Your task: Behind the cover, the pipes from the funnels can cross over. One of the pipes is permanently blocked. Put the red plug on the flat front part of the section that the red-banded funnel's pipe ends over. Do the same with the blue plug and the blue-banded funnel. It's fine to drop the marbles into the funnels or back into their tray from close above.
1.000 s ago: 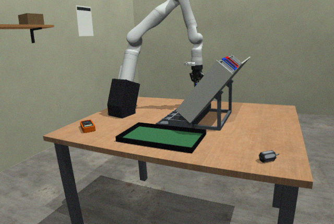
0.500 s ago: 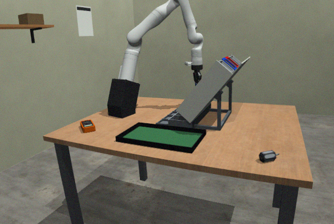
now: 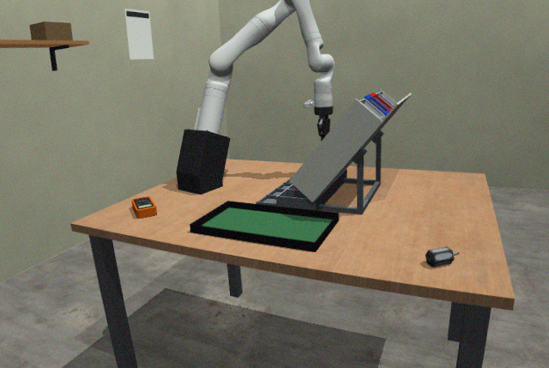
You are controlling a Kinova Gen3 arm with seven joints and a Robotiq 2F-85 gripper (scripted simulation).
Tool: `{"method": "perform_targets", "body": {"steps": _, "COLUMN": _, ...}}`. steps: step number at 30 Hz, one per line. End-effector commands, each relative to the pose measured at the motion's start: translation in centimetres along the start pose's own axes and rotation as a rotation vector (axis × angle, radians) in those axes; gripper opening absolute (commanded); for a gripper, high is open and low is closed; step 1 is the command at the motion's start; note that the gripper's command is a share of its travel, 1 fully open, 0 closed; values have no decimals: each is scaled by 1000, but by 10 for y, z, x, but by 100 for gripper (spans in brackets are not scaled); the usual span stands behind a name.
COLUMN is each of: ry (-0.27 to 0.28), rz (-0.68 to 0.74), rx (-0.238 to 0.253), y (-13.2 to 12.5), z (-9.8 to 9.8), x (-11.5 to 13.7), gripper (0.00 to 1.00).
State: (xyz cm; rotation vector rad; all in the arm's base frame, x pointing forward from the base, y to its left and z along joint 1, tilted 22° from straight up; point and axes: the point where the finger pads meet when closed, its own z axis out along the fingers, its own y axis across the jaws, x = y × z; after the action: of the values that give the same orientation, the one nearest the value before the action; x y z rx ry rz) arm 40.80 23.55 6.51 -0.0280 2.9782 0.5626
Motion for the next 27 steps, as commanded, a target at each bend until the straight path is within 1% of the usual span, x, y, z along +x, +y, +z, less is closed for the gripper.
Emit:
{"method": "perform_targets", "body": {"steps": 1, "ry": 4, "rz": 5, "rx": 7, "y": 0, "z": -1, "x": -1, "gripper": 0}}
{"method": "perform_targets", "body": {"steps": 2, "ry": 4, "rz": 5, "rx": 7, "y": 0, "z": -1, "x": -1, "gripper": 0}}
{"method": "perform_targets", "body": {"steps": 3, "ry": 2, "rz": 46, "rx": 4, "y": -68, "z": -4, "x": 19, "gripper": 0}}
{"method": "perform_targets", "body": {"steps": 5, "ry": 2, "rz": 46, "rx": 4, "y": -71, "z": -4, "x": 20, "gripper": 0}}
{"method": "perform_targets", "body": {"steps": 7, "ry": 2, "rz": 46, "rx": 4, "y": -82, "z": -4, "x": 23, "gripper": 0}}
{"method": "perform_targets", "body": {"steps": 12, "ry": 2, "rz": 46, "rx": 4, "y": -137, "z": -7, "x": 40, "gripper": 0}}
{"method": "perform_targets", "body": {"steps": 13, "ry": 2, "rz": 46, "rx": 4, "y": -143, "z": -7, "x": 42, "gripper": 0}}
{"method": "perform_targets", "body": {"steps": 19, "ry": 2, "rz": 46, "rx": 4, "y": -143, "z": -7, "x": 42, "gripper": 0}}
{"method": "perform_targets", "body": {"steps": 20, "ry": 39, "rz": 54, "rx": 41, "y": -201, "z": -10, "x": 61, "gripper": 0}}
{"method": "perform_targets", "body": {"steps": 22, "ry": 39, "rz": 54, "rx": 41, "y": -210, "z": -11, "x": 63, "gripper": 0}}
{"method": "perform_targets", "body": {"steps": 26, "ry": 39, "rz": 54, "rx": 41, "y": -253, "z": -13, "x": 76, "gripper": 0}}
{"method": "perform_targets", "body": {"steps": 27, "ry": 39, "rz": 54, "rx": 41, "y": -256, "z": -13, "x": 77, "gripper": 0}}
